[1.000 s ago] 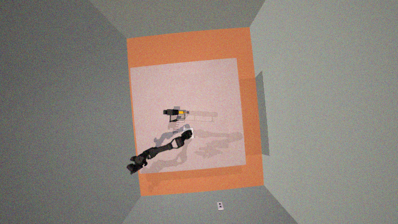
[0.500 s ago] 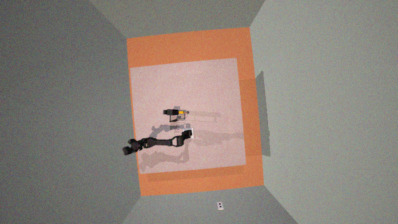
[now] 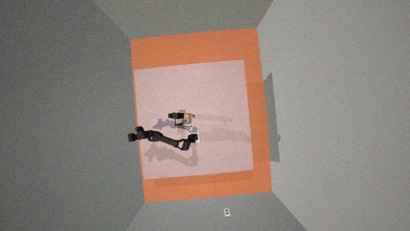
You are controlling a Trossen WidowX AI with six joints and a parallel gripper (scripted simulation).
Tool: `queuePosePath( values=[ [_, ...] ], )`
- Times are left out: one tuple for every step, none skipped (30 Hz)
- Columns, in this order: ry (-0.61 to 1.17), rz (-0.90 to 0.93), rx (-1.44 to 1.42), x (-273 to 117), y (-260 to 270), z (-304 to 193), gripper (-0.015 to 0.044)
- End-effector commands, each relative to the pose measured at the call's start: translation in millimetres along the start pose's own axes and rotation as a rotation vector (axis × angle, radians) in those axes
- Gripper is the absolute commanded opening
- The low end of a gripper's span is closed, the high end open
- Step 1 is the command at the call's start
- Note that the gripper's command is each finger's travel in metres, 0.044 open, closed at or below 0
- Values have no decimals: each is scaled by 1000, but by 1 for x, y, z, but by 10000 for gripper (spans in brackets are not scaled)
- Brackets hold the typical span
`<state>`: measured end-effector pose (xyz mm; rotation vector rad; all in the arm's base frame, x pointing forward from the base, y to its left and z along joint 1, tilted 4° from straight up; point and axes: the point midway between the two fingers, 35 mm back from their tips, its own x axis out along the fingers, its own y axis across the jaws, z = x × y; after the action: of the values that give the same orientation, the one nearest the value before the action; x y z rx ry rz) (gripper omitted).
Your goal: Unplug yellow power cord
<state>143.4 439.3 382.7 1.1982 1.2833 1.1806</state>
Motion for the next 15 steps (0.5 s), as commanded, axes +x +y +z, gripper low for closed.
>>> queuePosePath(
  values=[
    [-110,-19,-22,-19,0,40,160],
    [-135,-26,-25,-24,-1,50,160],
    [-160,-33,-27,-29,-2,59,160],
    [-185,-40,-30,-34,-3,68,160],
    [-210,-47,-32,-40,-5,77,160],
    [-235,-54,-35,-45,-6,86,160],
    [-260,-62,-37,-51,-7,94,160],
    [-285,-69,-39,-57,-8,103,160],
    [-310,-77,-41,-64,-9,111,160],
    [-335,-85,-42,-70,-10,120,160],
    [-362,-94,-44,-77,-11,128,160],
    [-388,-102,-45,-85,-13,137,160],
    [-414,-111,-47,-92,-14,145,160],
    [-441,-120,-48,-100,-15,153,160],
    [-467,-129,-48,-108,-17,161,160]
  ],
)
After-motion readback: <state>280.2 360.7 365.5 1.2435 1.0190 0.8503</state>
